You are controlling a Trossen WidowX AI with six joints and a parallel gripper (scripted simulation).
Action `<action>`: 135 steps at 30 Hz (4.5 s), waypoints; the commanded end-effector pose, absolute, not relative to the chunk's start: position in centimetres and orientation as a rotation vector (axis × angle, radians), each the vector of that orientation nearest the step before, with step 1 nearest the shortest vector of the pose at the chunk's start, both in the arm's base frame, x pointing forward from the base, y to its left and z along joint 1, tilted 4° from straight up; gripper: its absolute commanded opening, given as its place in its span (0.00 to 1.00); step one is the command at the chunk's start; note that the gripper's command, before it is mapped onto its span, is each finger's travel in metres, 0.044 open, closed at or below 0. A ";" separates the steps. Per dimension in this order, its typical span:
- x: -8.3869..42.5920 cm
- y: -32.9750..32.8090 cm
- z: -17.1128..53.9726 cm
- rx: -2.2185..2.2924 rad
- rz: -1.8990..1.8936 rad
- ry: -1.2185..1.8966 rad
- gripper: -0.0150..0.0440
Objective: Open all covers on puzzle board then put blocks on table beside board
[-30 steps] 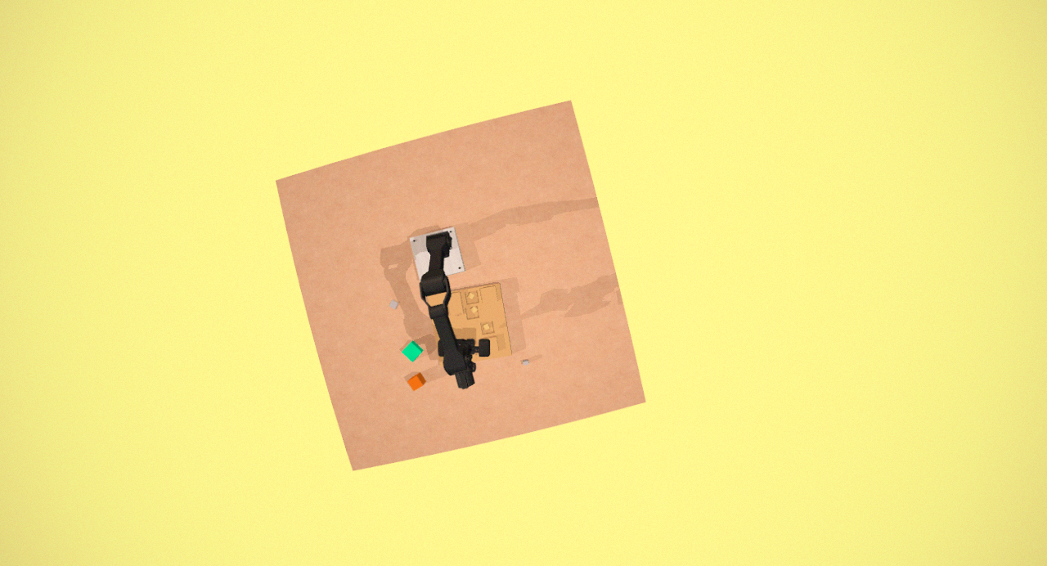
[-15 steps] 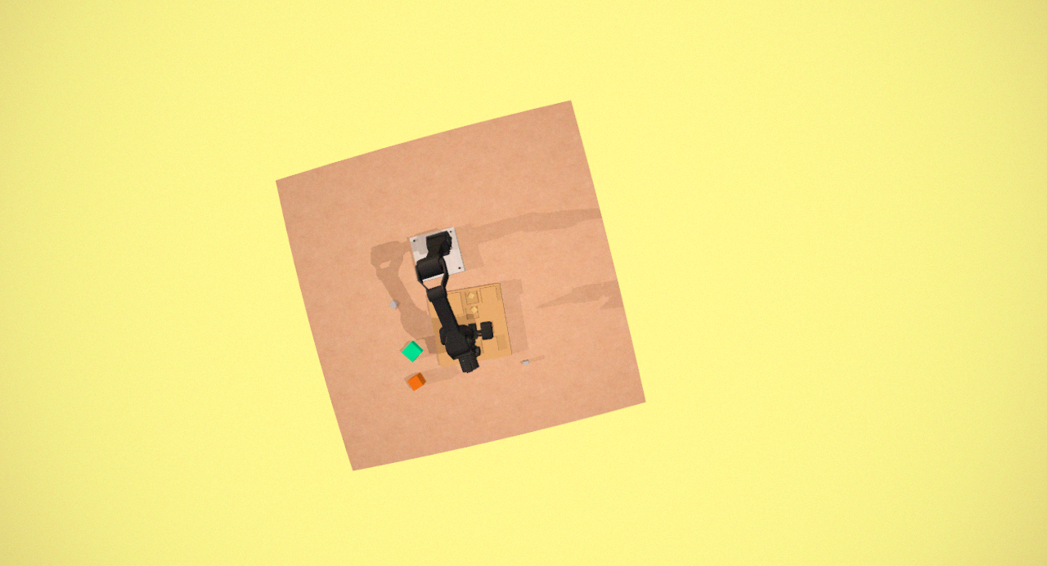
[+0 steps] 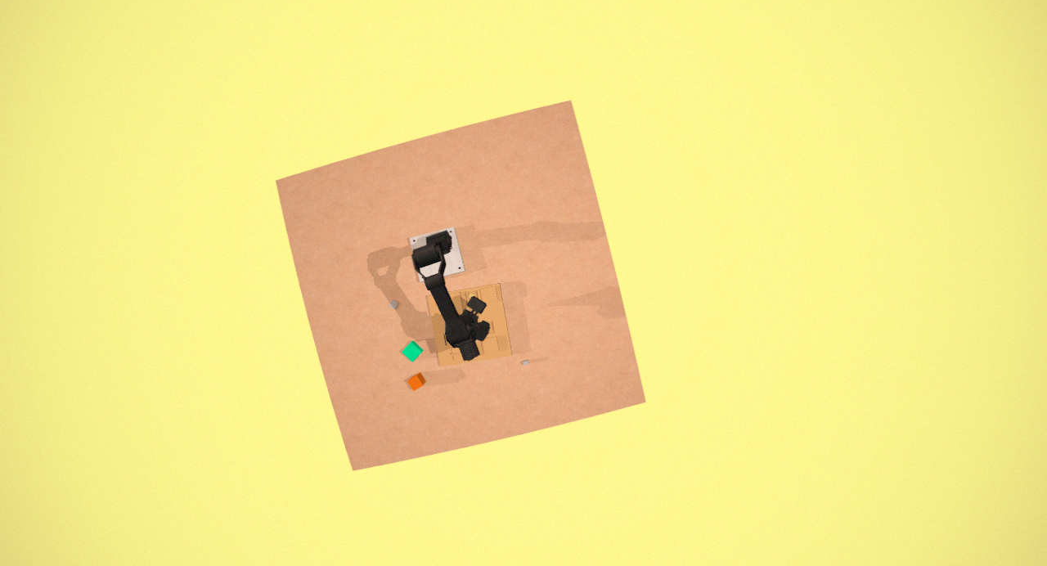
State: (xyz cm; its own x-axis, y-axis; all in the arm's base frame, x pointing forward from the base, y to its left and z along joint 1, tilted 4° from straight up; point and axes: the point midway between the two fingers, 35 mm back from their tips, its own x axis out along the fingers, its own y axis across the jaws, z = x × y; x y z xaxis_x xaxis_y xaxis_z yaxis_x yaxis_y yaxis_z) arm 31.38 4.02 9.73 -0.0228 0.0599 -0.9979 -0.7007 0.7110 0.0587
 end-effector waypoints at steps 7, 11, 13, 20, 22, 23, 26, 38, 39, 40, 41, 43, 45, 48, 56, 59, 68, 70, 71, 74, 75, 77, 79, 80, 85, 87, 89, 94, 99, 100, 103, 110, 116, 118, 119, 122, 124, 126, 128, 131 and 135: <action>25.0 5.0 9.8 -1.489 1.551 0.896 0.25; 24.0 5.1 9.6 -1.651 1.702 0.732 0.25; 23.7 5.2 9.5 -1.728 1.773 0.646 0.25; 23.6 5.2 9.5 -1.741 1.785 0.630 0.25; 23.6 5.2 9.5 -1.741 1.785 0.630 0.25; 23.6 5.2 9.5 -1.741 1.785 0.630 0.25; 23.6 5.3 9.5 -1.741 1.785 0.630 0.25; 23.7 5.4 7.6 -1.741 1.785 0.629 0.25; 23.7 5.5 7.1 -1.741 1.785 0.629 0.25; 23.7 5.5 6.6 -1.741 1.785 0.629 0.25; 23.7 5.5 6.1 -1.741 1.785 0.629 0.25; 23.7 5.6 5.2 -1.741 1.785 0.629 0.25; 23.7 5.7 4.6 -1.741 1.785 0.629 0.25; 23.7 5.8 4.5 -1.741 1.785 0.629 0.25; 23.7 5.8 4.0 -1.741 1.785 0.629 0.25; 23.7 5.8 3.7 -1.741 1.785 0.629 0.25; 23.8 5.8 3.4 -1.741 1.785 0.629 0.25; 23.8 5.8 3.4 -1.741 1.785 0.629 0.25; 23.8 5.8 3.4 -1.741 1.785 0.629 0.25; 23.8 5.8 3.4 -1.741 1.785 0.629 0.25; 23.8 5.8 3.4 -1.741 1.785 0.629 0.25; 23.8 5.8 3.4 -1.741 1.785 0.629 0.25; 23.8 5.8 3.4 -1.741 1.785 0.629 0.25; 23.8 5.8 3.4 -1.741 1.785 0.629 0.25; 23.8 5.8 3.4 -1.741 1.785 0.629 0.25; 23.8 5.8 3.4 -1.741 1.785 0.629 0.25; 23.8 5.8 3.4 -1.741 1.785 0.629 0.25; 23.7 5.9 3.3 -1.741 1.785 0.629 0.25; 24.0 6.0 3.2 -1.741 1.785 0.629 0.25; 24.1 6.0 3.2 -1.741 1.785 0.629 0.25; 24.4 6.1 3.1 -1.741 1.785 0.629 0.25; 24.5 6.2 3.0 -1.741 1.785 0.629 0.25; 24.5 6.2 3.0 -1.741 1.785 0.629 0.25; 24.5 6.2 3.0 -1.741 1.785 0.629 0.25; 24.5 6.2 3.0 -1.741 1.785 0.629 0.25; 24.5 6.2 3.1 -1.697 1.745 0.679 0.25; 24.5 6.2 3.1 -1.620 1.673 0.764 0.25; 24.5 6.1 3.1 -1.499 1.560 0.885 0.25; 24.5 6.1 3.2 -1.359 1.430 1.006 0.25; 24.5 6.1 3.5 -1.142 1.224 1.166 0.25; 24.4 6.1 4.0 -0.843 0.936 1.337 0.25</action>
